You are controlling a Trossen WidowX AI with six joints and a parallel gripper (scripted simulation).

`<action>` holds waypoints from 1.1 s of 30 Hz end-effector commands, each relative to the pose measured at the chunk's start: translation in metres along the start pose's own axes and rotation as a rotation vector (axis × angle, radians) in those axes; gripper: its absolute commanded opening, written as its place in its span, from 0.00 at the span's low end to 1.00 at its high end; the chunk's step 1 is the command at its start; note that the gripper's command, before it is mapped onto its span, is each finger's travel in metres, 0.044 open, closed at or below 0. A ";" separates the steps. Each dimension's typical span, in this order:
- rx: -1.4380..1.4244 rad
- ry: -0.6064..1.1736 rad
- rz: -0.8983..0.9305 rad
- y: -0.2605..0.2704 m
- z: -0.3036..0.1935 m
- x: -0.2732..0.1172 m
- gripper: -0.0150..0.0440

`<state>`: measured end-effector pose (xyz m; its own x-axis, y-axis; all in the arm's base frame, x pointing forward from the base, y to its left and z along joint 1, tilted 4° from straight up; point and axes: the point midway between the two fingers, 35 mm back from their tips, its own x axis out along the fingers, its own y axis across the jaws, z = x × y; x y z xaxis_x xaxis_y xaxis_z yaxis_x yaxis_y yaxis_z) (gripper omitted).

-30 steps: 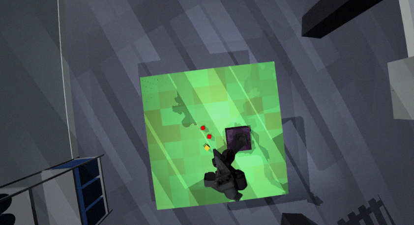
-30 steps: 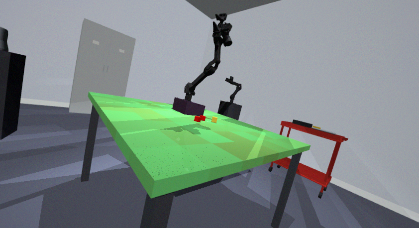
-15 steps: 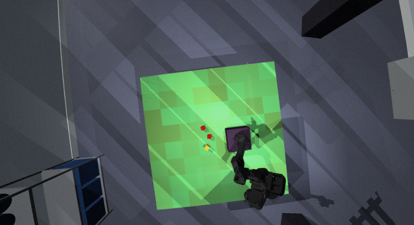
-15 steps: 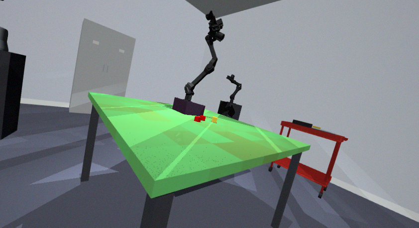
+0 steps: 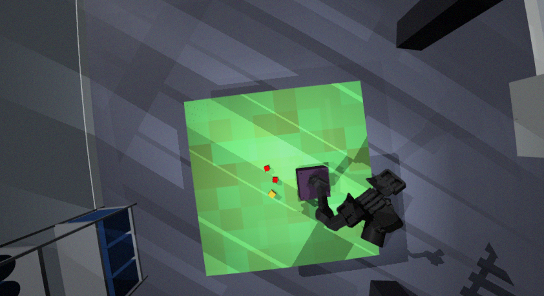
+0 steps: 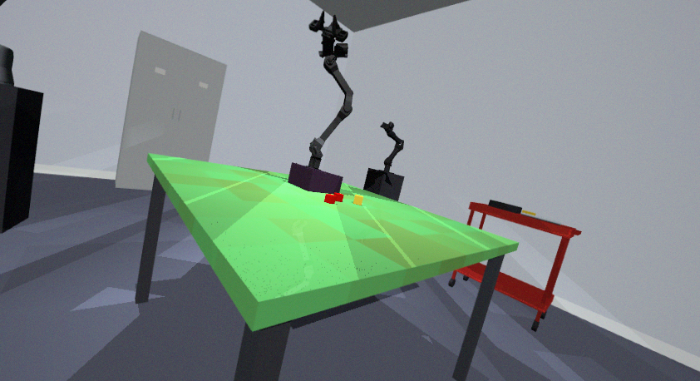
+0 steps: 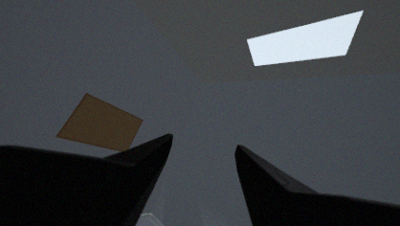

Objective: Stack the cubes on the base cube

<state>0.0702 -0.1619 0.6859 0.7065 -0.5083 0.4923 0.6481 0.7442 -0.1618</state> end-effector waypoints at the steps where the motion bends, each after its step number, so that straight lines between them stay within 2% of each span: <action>1: 0.172 0.000 -0.020 -0.029 -0.026 0.010 0.70; 9: 0.542 0.065 -0.056 -0.063 -0.104 0.043 0.70; 17: 0.864 0.227 -0.106 -0.058 -0.204 0.078 0.70; 26: 1.131 0.518 -0.172 -0.002 -0.326 0.102 0.70; 33: 1.246 0.810 -0.226 0.072 -0.412 0.096 0.70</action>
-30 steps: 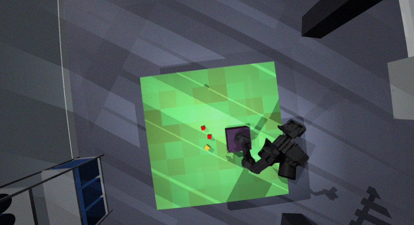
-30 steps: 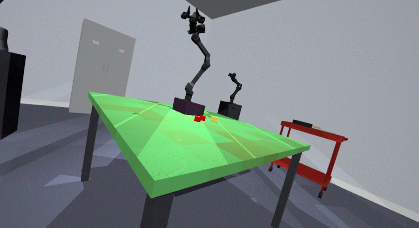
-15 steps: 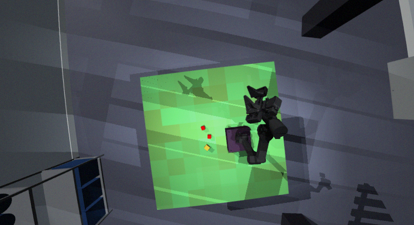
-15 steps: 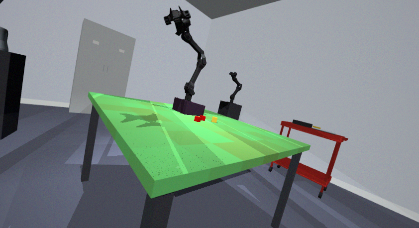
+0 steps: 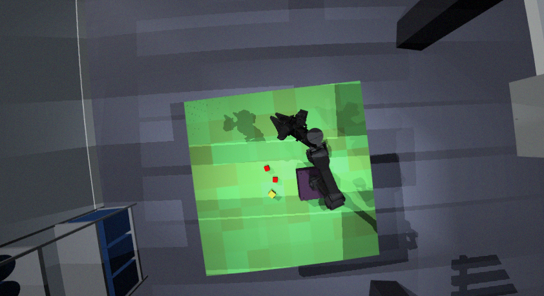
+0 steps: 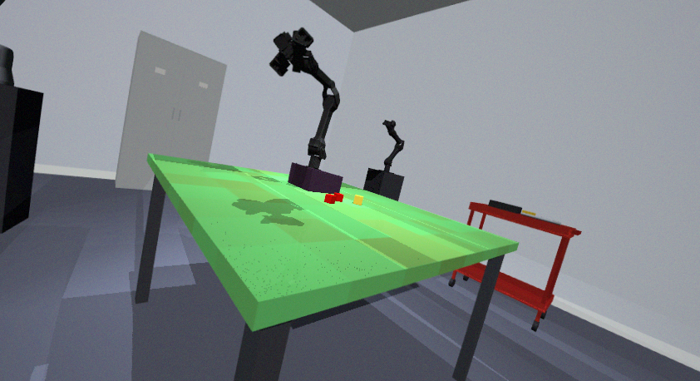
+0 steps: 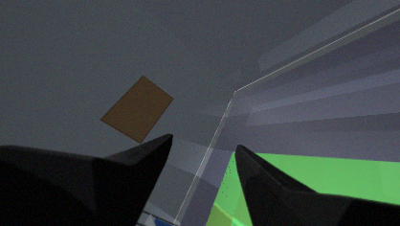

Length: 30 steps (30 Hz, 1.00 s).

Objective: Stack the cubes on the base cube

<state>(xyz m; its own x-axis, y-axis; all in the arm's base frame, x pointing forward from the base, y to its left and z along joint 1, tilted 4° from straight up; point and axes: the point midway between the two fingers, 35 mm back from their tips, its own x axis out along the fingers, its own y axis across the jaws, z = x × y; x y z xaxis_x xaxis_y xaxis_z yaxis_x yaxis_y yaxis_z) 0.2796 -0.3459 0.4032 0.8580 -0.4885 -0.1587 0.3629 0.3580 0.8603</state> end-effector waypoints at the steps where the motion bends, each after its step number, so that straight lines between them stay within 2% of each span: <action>1: 0.058 0.113 -0.095 -0.024 -0.046 0.027 0.70; 8: 0.104 0.348 -0.300 -0.064 -0.151 0.057 0.70; 14: 0.078 0.545 -0.495 -0.096 -0.243 0.055 0.70; 21: -0.030 0.761 -0.734 -0.133 -0.339 0.024 0.70; 30: -0.286 0.988 -1.031 -0.177 -0.424 -0.048 0.70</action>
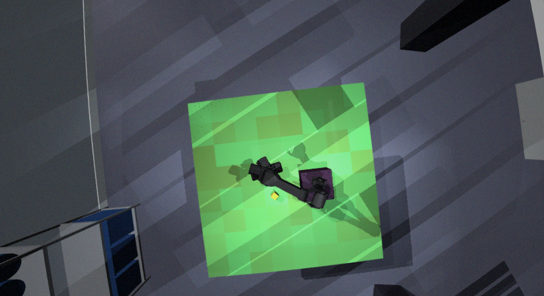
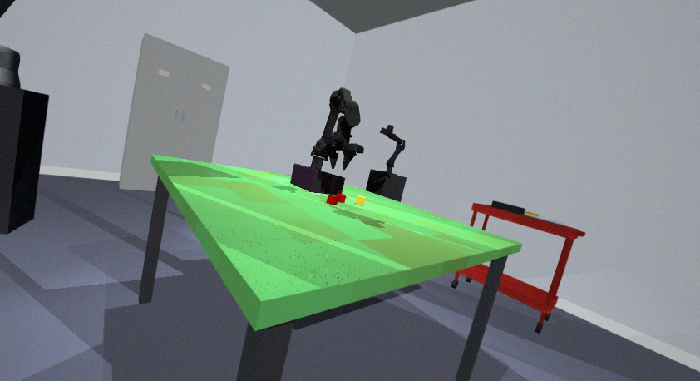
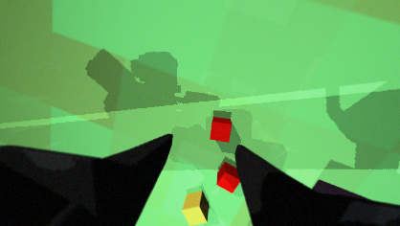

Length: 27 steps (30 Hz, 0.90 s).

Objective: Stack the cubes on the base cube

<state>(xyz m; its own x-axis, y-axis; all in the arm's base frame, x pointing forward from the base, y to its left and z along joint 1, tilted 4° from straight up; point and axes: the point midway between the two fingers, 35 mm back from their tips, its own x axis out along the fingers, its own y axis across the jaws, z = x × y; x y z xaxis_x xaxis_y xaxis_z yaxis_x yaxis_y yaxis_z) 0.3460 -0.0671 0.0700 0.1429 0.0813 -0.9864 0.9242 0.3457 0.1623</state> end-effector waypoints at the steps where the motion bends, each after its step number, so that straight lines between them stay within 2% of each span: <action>1: -0.056 0.040 -0.132 -0.015 -0.029 0.018 0.70; 6: -0.060 0.042 -0.140 -0.016 -0.030 0.021 0.70; 12: -0.060 0.043 -0.140 -0.024 -0.033 0.078 0.70; 27: -0.060 0.043 -0.140 -0.027 -0.034 0.099 0.70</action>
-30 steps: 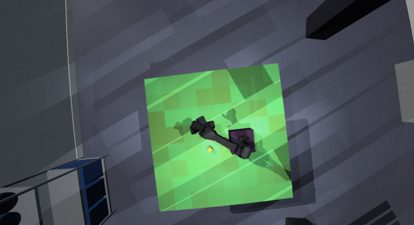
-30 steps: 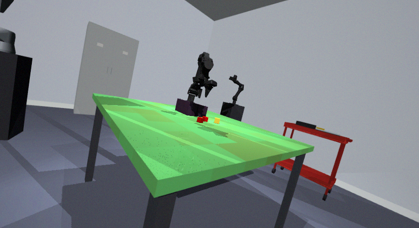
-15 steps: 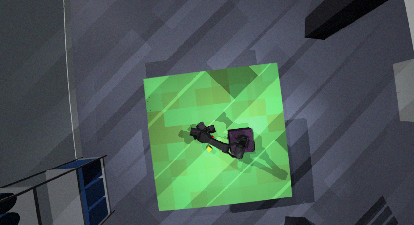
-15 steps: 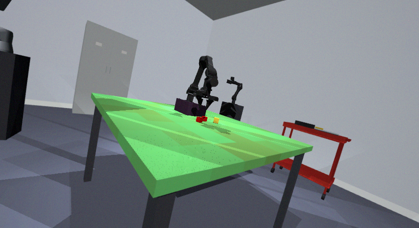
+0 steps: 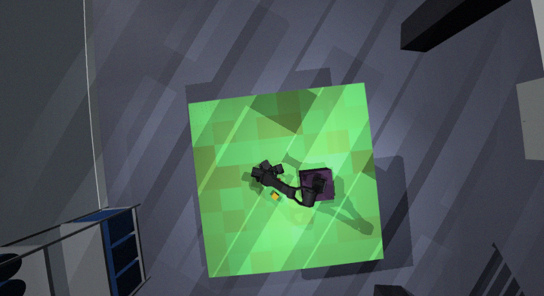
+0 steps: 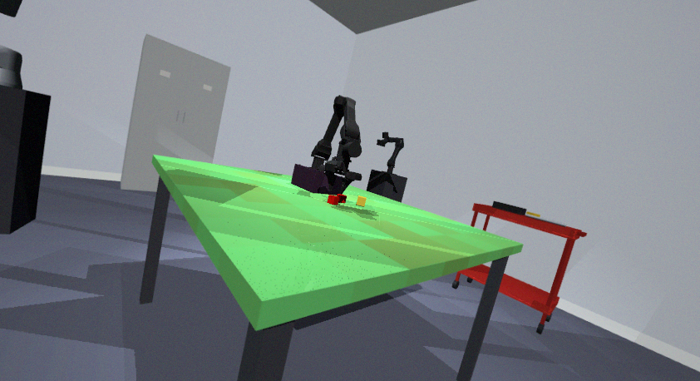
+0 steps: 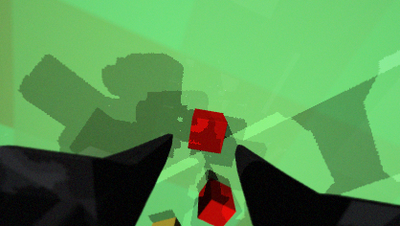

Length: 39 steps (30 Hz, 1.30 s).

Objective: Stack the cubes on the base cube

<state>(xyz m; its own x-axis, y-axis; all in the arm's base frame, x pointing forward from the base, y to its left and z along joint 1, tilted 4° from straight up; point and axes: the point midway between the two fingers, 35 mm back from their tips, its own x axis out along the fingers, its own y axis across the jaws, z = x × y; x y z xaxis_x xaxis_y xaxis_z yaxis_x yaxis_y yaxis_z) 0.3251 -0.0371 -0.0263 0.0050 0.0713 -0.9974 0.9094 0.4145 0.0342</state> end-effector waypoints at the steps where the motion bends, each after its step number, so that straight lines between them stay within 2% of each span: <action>1: 0.004 0.000 -0.008 -0.002 0.000 0.007 0.70; 19: 0.004 0.000 -0.008 -0.003 -0.001 0.034 0.70; 25: 0.004 0.000 -0.008 -0.003 -0.001 0.034 0.44; 30: 0.004 0.000 -0.008 -0.002 -0.001 0.032 0.43; 39: 0.004 0.000 -0.008 0.001 0.002 0.005 0.43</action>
<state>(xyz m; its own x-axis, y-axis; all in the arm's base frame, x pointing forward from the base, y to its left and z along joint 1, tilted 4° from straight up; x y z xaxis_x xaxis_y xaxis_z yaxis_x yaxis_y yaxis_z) 0.3196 -0.0356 -0.0444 -0.0252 0.0748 -0.9969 0.9118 0.4105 0.0077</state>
